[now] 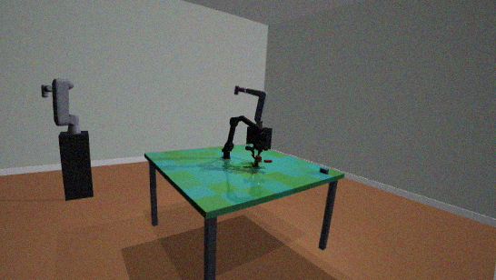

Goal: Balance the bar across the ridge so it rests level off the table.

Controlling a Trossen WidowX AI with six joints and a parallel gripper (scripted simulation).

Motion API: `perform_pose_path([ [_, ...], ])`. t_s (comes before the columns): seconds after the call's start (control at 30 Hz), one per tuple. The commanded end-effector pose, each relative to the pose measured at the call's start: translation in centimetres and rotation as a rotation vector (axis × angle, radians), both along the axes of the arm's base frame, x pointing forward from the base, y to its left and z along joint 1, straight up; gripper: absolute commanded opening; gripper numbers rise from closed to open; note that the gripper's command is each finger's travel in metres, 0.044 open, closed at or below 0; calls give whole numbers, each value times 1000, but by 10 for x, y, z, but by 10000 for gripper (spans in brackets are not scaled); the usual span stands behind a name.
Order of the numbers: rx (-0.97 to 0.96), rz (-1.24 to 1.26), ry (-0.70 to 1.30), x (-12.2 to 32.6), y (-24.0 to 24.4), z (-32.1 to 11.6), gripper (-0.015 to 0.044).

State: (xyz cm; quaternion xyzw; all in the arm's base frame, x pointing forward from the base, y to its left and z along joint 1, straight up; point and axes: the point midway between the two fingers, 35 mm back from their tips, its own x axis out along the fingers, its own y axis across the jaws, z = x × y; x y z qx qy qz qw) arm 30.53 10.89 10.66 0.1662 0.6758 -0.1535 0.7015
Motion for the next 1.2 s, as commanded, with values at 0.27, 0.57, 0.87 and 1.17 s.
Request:
perform_pose_path([
  [0.27,0,0,0,0,0,0,167],
  [0.57,0,0,0,0,0,0,167],
  [0.87,0,0,0,0,0,0,168],
  [1.17,0,0,0,0,0,0,170],
])
